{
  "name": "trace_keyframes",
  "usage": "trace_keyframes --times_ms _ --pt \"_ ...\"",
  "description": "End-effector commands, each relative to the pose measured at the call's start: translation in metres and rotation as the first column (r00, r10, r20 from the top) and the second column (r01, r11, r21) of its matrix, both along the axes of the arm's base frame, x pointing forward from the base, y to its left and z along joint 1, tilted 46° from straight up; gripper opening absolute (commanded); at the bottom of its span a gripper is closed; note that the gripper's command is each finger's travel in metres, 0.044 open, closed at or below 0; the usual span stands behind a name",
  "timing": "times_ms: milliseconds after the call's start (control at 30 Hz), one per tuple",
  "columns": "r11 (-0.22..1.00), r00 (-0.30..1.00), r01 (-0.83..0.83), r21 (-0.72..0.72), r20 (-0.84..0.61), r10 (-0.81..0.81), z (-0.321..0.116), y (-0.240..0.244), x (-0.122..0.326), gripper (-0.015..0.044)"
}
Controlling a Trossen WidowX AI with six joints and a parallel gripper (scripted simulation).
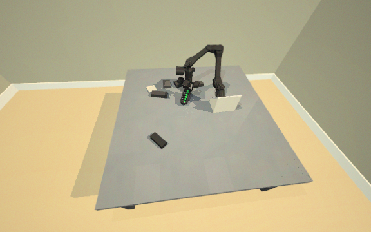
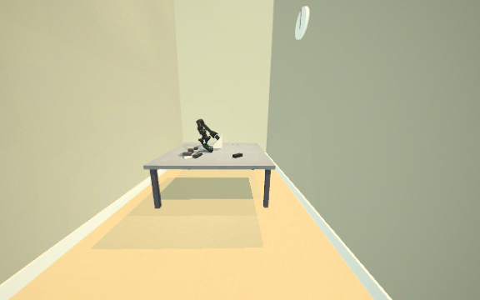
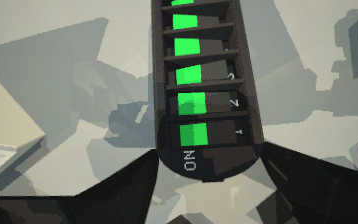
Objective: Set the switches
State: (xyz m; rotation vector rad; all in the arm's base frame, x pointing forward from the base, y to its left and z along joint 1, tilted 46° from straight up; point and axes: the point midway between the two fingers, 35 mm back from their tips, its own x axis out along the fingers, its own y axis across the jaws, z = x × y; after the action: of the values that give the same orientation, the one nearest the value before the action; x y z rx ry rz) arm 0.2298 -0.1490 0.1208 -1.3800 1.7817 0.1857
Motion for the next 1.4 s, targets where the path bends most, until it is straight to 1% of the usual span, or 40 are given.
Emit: trace_keyframes --times_ms 0,1367 --pt "1.000 1.000 -0.002 -0.003 0.005 0.002 0.001 -0.003 -0.001 0.0336" --pt "1.000 1.000 -0.002 -0.005 0.005 0.002 -0.013 -0.024 -0.004 0.0338"
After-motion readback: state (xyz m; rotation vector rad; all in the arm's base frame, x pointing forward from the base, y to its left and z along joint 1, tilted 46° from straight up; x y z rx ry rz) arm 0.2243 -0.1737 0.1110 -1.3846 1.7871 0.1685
